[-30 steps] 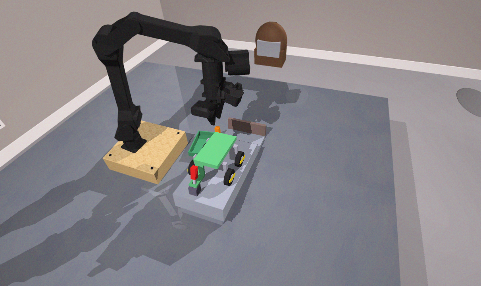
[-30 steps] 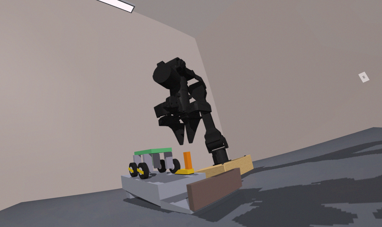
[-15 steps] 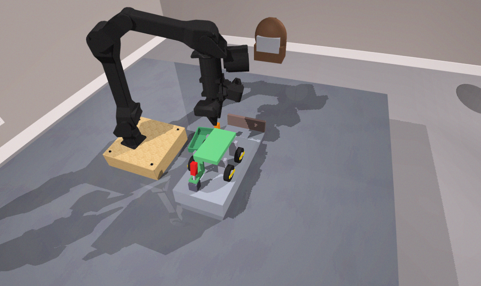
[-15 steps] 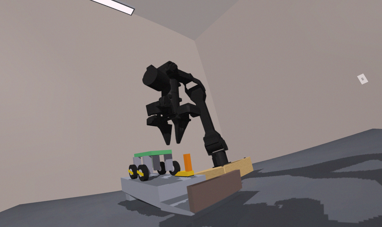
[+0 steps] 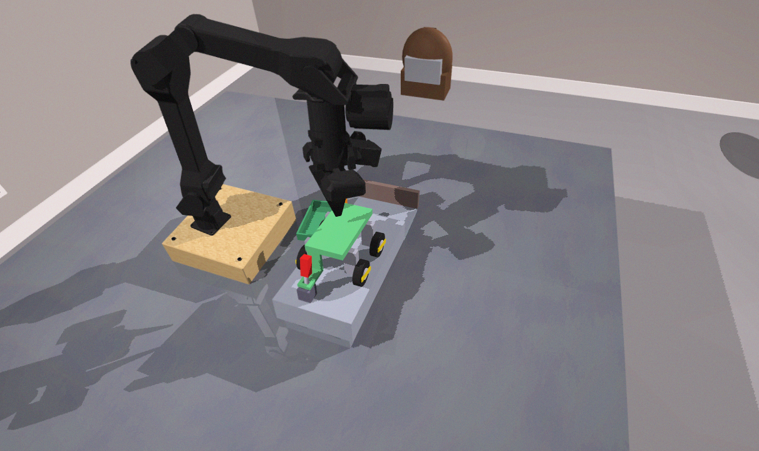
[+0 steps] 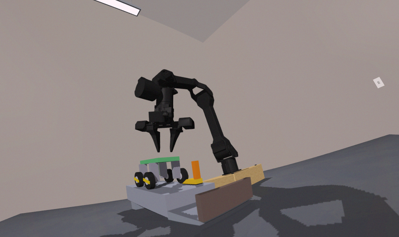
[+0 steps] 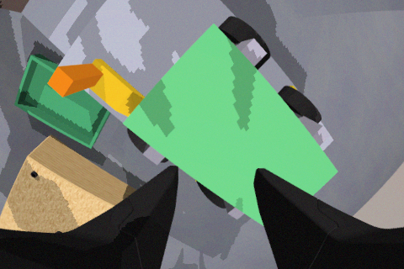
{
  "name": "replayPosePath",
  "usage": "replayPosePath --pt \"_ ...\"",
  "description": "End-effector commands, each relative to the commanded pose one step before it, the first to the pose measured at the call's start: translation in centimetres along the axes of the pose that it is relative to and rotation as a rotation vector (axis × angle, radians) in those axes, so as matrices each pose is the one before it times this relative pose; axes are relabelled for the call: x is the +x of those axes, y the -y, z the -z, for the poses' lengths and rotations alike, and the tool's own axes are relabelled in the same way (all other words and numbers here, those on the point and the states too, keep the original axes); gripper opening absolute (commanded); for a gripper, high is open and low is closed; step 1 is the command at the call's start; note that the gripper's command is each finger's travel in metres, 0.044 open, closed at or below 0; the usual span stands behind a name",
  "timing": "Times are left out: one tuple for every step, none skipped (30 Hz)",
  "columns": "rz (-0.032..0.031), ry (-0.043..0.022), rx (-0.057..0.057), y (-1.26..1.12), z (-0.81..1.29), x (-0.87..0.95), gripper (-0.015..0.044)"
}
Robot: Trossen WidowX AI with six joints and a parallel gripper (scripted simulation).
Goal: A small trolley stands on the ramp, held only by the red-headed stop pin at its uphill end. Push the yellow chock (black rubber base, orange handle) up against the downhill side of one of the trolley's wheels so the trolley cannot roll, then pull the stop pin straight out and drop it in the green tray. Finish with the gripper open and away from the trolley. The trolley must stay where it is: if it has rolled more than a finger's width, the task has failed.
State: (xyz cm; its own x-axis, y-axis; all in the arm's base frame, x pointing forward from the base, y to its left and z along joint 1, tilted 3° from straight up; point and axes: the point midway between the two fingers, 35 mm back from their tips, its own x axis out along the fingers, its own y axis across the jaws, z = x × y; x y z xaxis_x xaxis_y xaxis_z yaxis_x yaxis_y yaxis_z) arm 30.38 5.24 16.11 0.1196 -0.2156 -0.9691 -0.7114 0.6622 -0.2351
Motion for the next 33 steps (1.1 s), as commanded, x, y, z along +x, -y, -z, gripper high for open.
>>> replayPosePath --pt "0.01582 -0.01876 -0.1688 1.782 1.155 -0.087 0.0190" --pt "0.00185 -0.00467 -0.0372 0.298 0.316 0.017 0.0190" --pt "0.00159 -0.00479 -0.0372 0.281 0.331 0.018 0.0190" --pt "0.00133 -0.00491 -0.0372 0.264 0.345 0.019 0.0190" --pt "0.00106 -0.00500 -0.0372 0.246 0.358 0.021 0.0190" --pt "0.00078 -0.00508 -0.0373 0.228 0.371 0.022 0.0190" --pt "0.00050 -0.00515 -0.0373 0.209 0.382 0.024 0.0190" --pt "0.00021 -0.00520 -0.0373 0.189 0.392 0.025 0.0190" --pt "-0.00008 -0.00524 -0.0373 0.169 0.401 0.026 0.0190" --pt "-0.00037 -0.00526 -0.0373 0.149 0.410 0.028 0.0190" --pt "-0.00067 -0.00526 -0.0373 0.128 0.417 0.029 0.0190" --pt "-0.00096 -0.00525 -0.0373 0.106 0.423 0.031 0.0190" --pt "-0.00126 -0.00522 -0.0373 0.085 0.428 0.032 0.0190" --pt "-0.00155 -0.00518 -0.0373 0.063 0.432 0.033 0.0190" --pt "-0.00185 -0.00511 -0.0373 0.041 0.434 0.035 0.0190" --pt "-0.00214 -0.00504 -0.0374 0.019 0.436 0.036 0.0190" --pt "-0.00243 -0.00494 -0.0374 -0.004 0.437 0.037 0.0190" --pt "-0.00271 -0.00483 -0.0374 -0.026 0.436 0.039 0.0190" --pt "-0.00242 -0.00385 -0.0306 -0.039 0.355 0.033 0.0190" --pt "-0.00154 -0.00227 -0.0183 -0.032 0.212 0.020 0.0190" --pt "-0.00053 -0.00075 -0.0061 -0.012 0.070 0.007 0.0190" --pt "0.00000 0.00000 0.0000 0.000 0.000 0.000 0.0190" --pt "0.00000 0.00000 0.0000 0.000 0.000 0.000 0.0190" --pt "0.00000 0.00000 0.0000 0.000 0.000 0.000 0.0190" --pt "0.00000 0.00000 0.0000 0.000 0.000 0.000 0.0190" --pt "0.00000 0.00000 0.0000 0.000 0.000 0.000 0.0190" --pt "0.00000 0.00000 0.0000 0.000 0.000 0.000 0.0190" --pt "0.00000 0.00000 0.0000 0.000 0.000 0.000 0.0190" --pt "0.00000 -0.00001 0.0000 0.001 -0.002 0.024 0.0190" --pt "0.00000 -0.00002 0.0000 0.003 -0.006 0.073 0.0190" --pt "0.00000 -0.00002 0.0000 0.004 -0.006 0.096 0.0190" --pt "0.00001 -0.00003 0.0000 0.005 -0.009 0.146 0.0190" --pt "0.00001 -0.00004 0.0000 0.004 -0.006 0.159 0.0190"
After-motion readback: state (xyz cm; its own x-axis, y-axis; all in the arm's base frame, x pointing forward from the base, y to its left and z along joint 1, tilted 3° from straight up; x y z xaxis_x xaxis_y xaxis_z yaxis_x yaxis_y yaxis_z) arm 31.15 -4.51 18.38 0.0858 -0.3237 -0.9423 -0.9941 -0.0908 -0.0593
